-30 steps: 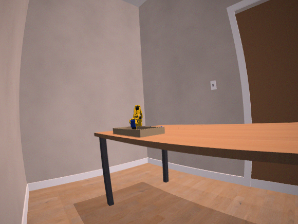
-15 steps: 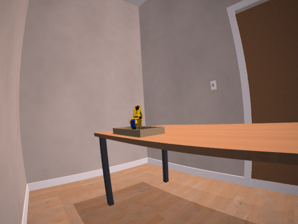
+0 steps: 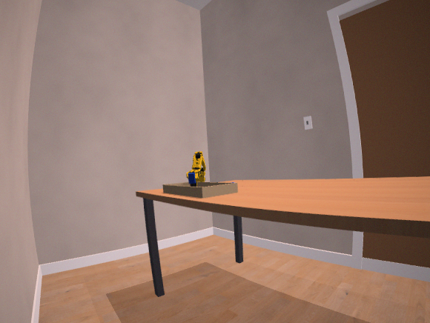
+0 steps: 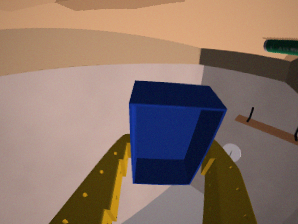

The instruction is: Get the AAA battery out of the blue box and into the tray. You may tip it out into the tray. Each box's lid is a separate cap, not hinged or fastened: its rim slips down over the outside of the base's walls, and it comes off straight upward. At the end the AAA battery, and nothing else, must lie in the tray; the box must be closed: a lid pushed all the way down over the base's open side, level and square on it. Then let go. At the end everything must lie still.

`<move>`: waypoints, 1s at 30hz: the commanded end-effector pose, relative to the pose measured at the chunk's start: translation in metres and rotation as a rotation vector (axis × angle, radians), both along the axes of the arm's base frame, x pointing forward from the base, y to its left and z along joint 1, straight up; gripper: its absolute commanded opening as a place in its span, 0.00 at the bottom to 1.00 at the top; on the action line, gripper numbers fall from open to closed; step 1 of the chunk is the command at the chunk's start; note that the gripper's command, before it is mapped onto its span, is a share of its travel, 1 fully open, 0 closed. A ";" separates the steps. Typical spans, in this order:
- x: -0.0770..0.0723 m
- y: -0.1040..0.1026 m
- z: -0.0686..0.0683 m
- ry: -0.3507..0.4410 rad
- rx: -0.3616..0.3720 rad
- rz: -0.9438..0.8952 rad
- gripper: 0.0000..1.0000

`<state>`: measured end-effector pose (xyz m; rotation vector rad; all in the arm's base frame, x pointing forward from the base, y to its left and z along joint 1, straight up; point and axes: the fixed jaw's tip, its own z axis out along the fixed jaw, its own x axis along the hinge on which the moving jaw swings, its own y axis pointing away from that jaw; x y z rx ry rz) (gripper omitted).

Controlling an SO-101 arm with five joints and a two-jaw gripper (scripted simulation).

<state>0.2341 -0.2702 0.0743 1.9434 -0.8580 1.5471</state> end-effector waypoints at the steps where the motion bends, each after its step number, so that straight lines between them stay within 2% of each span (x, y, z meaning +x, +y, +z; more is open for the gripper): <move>1: 0.006 0.001 0.018 -0.031 -0.039 0.015 0.20; 30: 0.008 -0.005 0.035 -0.023 -0.046 0.011 0.20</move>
